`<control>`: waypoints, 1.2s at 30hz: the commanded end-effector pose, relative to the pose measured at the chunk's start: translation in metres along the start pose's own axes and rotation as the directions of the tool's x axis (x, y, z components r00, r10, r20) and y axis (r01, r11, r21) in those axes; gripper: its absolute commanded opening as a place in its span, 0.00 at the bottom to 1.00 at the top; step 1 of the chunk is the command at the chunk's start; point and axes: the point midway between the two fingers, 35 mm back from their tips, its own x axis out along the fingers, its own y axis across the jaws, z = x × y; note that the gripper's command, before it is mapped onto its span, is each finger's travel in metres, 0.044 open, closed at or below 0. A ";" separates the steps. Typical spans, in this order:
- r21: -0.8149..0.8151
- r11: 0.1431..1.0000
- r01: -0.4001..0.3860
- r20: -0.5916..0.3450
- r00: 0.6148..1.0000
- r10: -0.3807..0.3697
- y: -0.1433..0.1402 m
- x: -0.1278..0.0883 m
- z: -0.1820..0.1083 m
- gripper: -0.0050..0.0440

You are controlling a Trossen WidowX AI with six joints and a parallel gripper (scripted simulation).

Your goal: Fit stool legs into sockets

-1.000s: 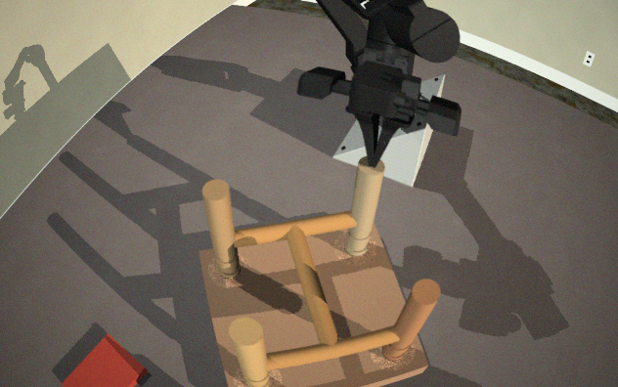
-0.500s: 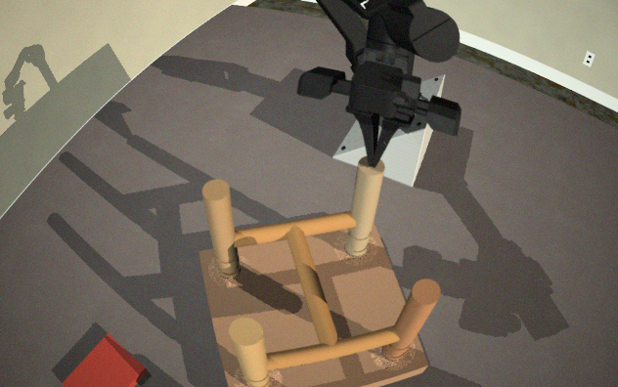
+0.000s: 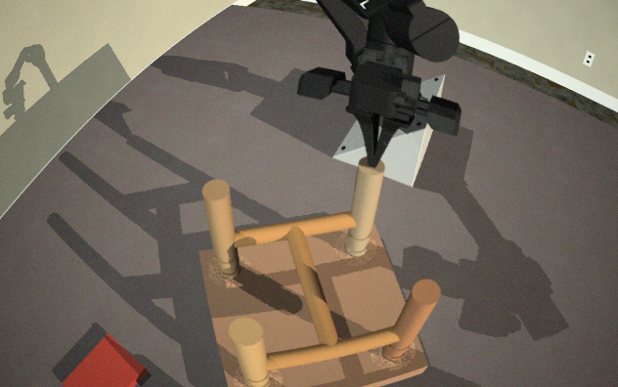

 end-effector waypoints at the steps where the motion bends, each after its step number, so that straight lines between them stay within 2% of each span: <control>1: -0.023 0.999 0.046 -0.105 0.993 -0.048 -0.007 0.032 -0.019 0.10; 14: -0.022 0.999 0.045 -0.103 0.994 -0.047 -0.007 0.032 -0.018 0.10; 36: -0.011 1.000 0.025 -0.052 0.998 -0.025 -0.002 0.004 -0.003 0.10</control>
